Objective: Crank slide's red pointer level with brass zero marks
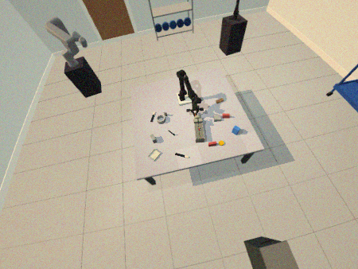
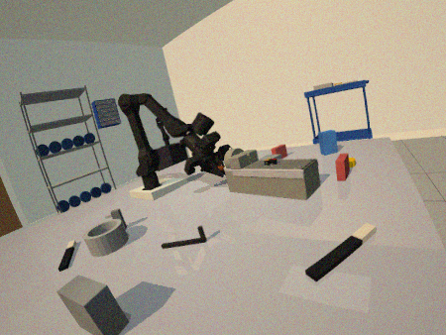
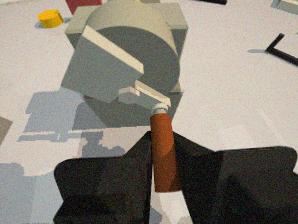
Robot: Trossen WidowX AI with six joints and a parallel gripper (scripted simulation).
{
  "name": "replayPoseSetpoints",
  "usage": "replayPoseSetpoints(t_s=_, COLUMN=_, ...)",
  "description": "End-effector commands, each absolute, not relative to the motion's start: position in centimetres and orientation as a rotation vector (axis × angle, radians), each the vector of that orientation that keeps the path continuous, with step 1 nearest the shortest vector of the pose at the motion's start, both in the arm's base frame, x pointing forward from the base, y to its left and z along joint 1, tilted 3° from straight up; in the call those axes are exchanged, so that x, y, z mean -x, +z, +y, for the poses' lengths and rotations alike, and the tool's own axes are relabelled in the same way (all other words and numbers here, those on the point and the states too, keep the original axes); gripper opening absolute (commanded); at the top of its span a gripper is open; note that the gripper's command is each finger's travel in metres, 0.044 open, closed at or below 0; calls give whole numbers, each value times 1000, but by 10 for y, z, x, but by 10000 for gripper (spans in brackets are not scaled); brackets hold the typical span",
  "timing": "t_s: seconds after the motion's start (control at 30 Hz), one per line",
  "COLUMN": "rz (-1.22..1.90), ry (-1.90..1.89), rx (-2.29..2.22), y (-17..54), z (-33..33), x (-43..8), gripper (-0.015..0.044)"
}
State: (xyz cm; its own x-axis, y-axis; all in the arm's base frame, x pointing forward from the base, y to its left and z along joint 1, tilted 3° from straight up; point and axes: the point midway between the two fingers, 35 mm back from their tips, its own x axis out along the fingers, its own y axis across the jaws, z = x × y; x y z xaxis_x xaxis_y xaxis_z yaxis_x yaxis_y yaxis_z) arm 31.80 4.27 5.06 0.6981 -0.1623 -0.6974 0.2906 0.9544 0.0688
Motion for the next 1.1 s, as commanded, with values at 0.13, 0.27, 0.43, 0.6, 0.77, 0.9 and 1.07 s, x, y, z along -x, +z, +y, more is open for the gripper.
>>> replayPoseSetpoints(t_s=0.13, rz=764, ry=-250, rx=-181, y=42, z=54, x=-321, gripper=0)
replayPoseSetpoints(t_s=0.27, rz=764, ry=-250, rx=-182, y=41, z=59, x=-323, gripper=0)
replayPoseSetpoints(t_s=0.43, rz=764, ry=-249, rx=-183, y=41, z=65, x=-325, gripper=0)
replayPoseSetpoints(t_s=0.6, rz=764, ry=-249, rx=-183, y=42, z=70, x=-326, gripper=0)
replayPoseSetpoints(t_s=0.77, rz=764, ry=-249, rx=-183, y=44, z=73, x=-327, gripper=0)
replayPoseSetpoints(t_s=0.9, rz=764, ry=-249, rx=-184, y=44, z=75, x=-328, gripper=0)
replayPoseSetpoints(t_s=1.07, rz=764, ry=-249, rx=-184, y=45, z=77, x=-328, gripper=0)
